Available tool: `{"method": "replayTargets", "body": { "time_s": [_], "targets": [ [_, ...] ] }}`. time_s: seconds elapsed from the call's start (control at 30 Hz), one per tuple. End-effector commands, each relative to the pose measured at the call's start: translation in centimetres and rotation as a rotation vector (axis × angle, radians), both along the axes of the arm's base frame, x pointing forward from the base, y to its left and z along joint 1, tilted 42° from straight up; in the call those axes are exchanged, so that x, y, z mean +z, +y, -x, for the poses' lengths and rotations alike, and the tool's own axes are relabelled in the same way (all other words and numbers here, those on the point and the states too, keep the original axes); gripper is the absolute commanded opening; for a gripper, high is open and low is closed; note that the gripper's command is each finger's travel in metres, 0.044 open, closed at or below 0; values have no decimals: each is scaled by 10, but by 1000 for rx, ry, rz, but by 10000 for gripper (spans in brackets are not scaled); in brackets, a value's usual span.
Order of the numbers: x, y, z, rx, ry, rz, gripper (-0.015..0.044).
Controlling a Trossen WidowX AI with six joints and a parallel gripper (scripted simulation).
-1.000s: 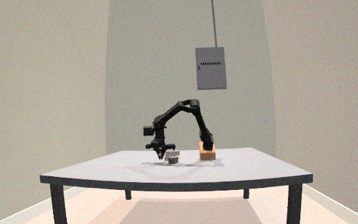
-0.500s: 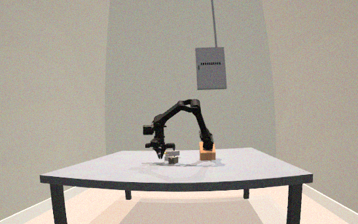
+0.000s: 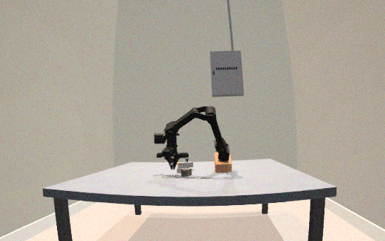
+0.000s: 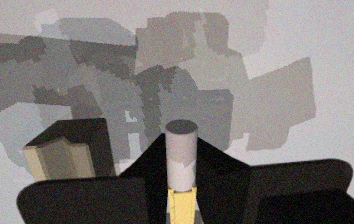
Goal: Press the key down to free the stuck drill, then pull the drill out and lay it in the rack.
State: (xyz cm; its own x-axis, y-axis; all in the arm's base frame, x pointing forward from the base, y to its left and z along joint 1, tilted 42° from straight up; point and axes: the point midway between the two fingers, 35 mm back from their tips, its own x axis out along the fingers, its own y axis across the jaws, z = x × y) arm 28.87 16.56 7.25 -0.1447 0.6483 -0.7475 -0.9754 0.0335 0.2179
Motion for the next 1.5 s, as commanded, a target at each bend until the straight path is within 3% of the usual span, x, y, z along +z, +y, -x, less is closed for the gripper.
{"method": "replayTargets", "body": {
  "time_s": [0.0,1.47],
  "targets": [
    [3,-2,-1,1,-5,-3,0],
    [17,-18,-2,1,-5,-2,0]
  ]
}}
